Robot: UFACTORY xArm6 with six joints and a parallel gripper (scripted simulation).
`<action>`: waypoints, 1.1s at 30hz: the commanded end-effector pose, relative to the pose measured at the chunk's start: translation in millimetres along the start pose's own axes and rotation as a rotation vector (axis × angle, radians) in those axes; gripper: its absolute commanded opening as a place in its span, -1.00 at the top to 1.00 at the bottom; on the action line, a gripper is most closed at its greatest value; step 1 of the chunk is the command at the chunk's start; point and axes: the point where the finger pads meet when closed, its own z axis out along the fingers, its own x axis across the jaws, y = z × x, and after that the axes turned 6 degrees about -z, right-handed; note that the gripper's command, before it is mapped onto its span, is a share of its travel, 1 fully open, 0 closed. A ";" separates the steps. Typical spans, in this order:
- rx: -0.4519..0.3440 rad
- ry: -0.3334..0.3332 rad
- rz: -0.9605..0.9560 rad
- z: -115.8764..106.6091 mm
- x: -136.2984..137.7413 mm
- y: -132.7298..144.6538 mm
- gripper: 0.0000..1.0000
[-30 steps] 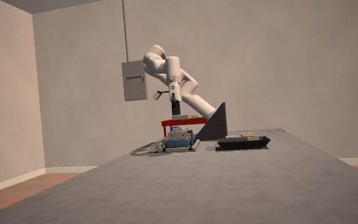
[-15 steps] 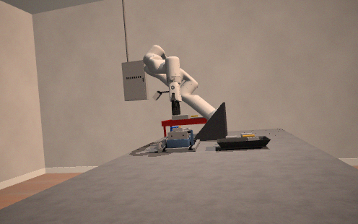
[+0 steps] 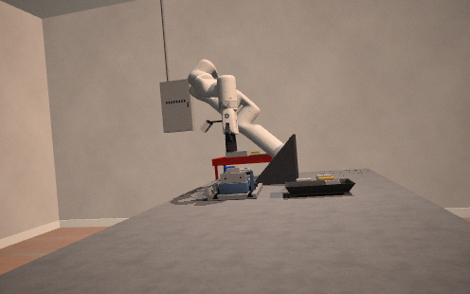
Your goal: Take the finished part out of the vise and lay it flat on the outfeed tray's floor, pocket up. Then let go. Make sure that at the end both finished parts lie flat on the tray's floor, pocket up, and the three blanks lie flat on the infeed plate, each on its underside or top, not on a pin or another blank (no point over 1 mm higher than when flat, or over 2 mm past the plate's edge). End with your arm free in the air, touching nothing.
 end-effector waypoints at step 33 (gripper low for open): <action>0.000 -0.003 0.001 51.1 -1.3 -0.3 -0.37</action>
